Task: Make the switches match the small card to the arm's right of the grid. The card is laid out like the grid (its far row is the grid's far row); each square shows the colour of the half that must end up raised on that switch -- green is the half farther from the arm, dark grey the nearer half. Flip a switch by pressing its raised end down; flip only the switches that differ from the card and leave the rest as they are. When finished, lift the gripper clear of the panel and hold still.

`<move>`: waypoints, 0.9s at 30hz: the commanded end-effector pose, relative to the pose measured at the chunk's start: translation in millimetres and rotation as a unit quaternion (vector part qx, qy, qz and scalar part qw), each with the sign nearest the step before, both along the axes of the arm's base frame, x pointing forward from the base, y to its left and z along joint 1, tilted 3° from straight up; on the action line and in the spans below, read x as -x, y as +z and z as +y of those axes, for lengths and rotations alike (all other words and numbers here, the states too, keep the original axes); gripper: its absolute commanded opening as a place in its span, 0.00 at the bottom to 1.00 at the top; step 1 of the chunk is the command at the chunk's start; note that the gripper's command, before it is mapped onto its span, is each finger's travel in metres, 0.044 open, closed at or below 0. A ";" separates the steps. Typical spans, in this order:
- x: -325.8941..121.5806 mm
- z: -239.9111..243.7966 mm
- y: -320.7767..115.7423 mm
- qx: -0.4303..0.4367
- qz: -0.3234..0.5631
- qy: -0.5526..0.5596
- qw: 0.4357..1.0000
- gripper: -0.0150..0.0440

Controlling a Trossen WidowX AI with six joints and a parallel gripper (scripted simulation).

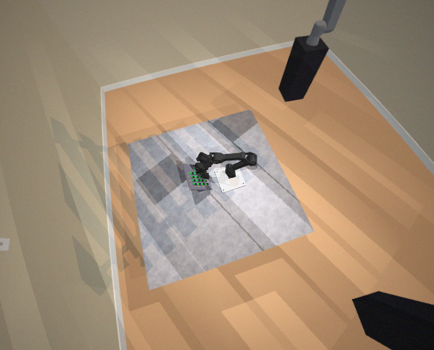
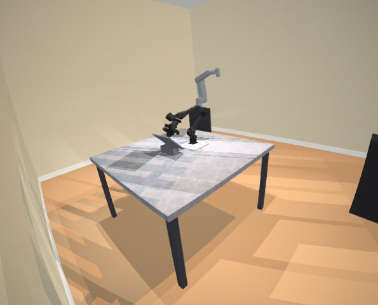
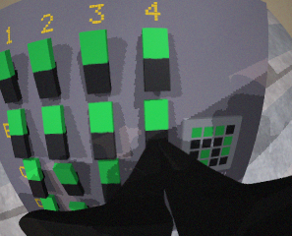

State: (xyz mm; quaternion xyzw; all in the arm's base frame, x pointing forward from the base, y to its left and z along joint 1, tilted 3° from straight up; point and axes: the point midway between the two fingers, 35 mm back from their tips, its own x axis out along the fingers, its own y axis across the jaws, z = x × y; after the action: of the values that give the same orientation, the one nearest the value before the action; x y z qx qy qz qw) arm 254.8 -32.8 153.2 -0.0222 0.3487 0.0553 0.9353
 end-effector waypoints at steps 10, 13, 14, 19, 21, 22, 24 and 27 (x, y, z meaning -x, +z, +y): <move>-1.8 -0.3 -1.8 -0.001 0.001 -0.002 1.000 0.25; -2.1 -0.3 -2.1 -0.001 0.001 -0.002 1.000 0.25; -2.2 -0.3 -2.2 -0.001 0.001 -0.002 1.000 0.25; -2.7 -0.2 -2.6 -0.001 0.001 -0.002 1.000 0.25; -2.9 -0.2 -2.8 -0.001 0.001 -0.002 1.000 0.25; -3.0 -0.2 -2.9 -0.001 0.001 -0.002 1.000 0.25; 4.3 -2.2 5.6 0.001 0.003 0.000 1.000 0.25; 35.7 -6.3 34.6 0.001 0.014 -0.002 1.000 0.25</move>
State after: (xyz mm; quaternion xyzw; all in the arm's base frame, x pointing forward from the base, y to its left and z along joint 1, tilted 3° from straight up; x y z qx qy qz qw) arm 237.7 -36.1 156.9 -0.0133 0.3752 0.0574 0.9251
